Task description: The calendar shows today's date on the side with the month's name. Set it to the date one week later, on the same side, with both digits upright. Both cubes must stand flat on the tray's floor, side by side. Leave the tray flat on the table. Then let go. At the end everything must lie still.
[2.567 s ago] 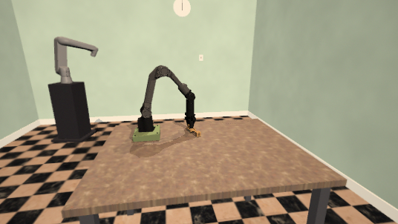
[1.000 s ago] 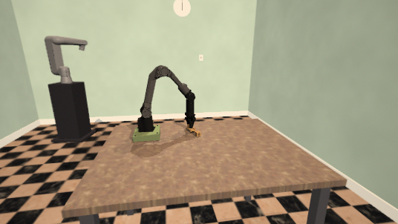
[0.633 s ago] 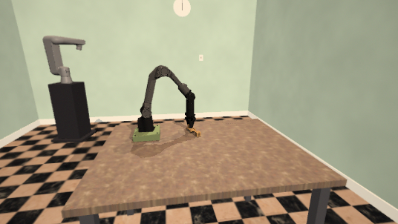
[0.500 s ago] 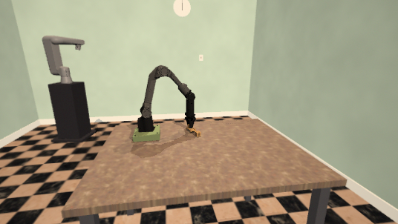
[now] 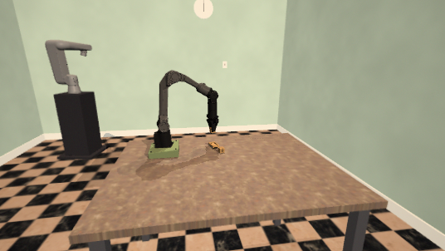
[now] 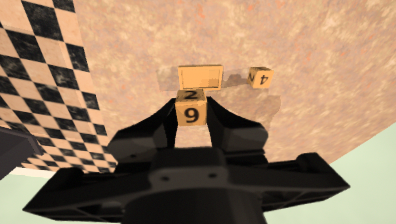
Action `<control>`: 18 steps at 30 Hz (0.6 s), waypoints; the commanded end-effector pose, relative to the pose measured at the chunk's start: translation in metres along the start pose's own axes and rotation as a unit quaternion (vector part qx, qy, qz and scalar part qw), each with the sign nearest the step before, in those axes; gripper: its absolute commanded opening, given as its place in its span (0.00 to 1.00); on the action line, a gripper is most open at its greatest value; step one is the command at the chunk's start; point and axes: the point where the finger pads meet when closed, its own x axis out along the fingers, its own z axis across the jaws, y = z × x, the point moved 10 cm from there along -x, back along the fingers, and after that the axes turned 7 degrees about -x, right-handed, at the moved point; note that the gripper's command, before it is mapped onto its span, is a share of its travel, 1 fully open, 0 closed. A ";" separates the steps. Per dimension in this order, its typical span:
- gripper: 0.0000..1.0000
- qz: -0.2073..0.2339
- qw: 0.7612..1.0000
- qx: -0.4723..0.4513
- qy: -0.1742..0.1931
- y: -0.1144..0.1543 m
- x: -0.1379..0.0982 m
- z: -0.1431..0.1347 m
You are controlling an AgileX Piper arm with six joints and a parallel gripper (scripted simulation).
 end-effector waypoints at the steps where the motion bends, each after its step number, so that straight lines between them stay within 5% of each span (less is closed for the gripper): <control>1: 0.35 -0.001 1.000 0.000 0.001 -0.001 -0.007 0.000; 18: 0.35 0.001 1.000 0.000 0.000 -0.002 -0.020 0.007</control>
